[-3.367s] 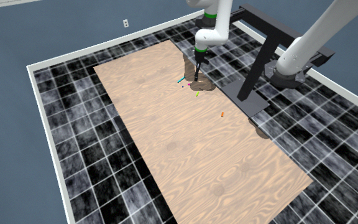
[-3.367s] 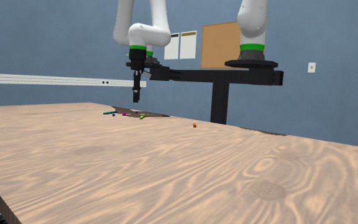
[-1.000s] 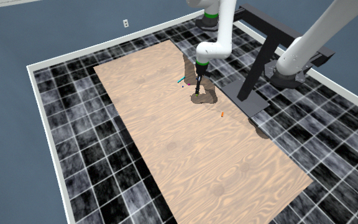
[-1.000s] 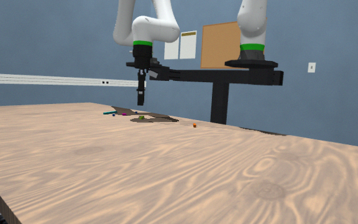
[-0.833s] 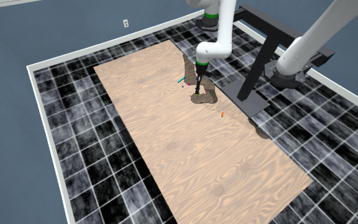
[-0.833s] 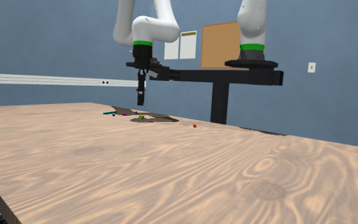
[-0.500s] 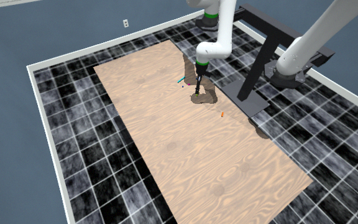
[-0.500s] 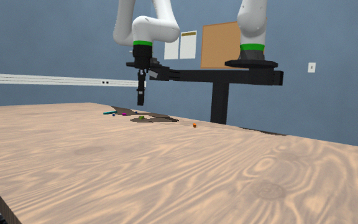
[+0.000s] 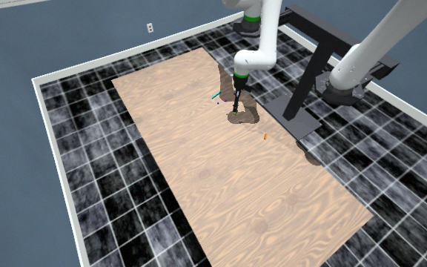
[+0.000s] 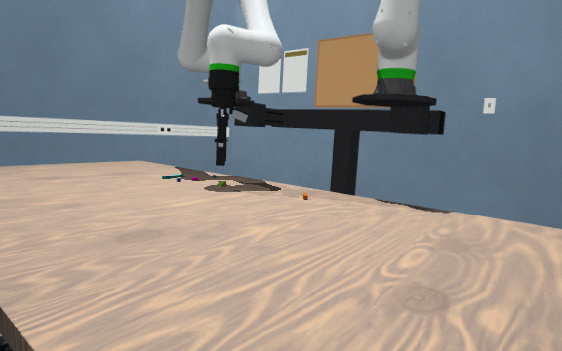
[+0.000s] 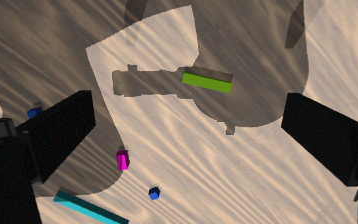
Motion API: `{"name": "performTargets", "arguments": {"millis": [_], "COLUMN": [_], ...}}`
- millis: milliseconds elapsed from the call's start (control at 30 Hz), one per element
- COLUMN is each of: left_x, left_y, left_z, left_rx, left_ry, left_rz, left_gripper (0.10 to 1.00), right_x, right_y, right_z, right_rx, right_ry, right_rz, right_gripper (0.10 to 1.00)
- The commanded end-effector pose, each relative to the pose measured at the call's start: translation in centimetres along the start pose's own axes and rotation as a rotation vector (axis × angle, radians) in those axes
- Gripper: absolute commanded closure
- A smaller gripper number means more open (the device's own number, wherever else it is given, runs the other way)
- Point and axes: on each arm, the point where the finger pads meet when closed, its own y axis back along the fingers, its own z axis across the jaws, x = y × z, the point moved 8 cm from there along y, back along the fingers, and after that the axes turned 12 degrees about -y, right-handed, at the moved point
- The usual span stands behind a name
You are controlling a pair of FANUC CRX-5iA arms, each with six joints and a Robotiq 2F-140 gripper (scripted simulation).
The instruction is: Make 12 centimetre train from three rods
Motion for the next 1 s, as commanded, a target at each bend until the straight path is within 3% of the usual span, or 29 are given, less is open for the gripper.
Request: {"name": "performTargets", "arguments": {"millis": [0,500,967], "left_x": [0.0,0.0,0.0], "left_y": [0.1,0.1,0.1], "left_z": [0.0,0.0,0.0], "left_rx": [0.0,0.0,0.0], "left_ry": [0.0,0.0,0.0], "left_rz": [0.002,0.002,0.002], "left_gripper": [0.098,0.098,0.098], "right_x": [0.0,0.3,5.0], "right_y": [0.1,0.1,0.0], "right_z": [0.1,0.3,4.1], "right_rx": [-0.002,-0.002,-0.002], "right_ry": [0.0,-0.025,-0.462], "right_rz": [0.001,0.001,0.001], "right_gripper": [0.098,0.098,0.098]}}
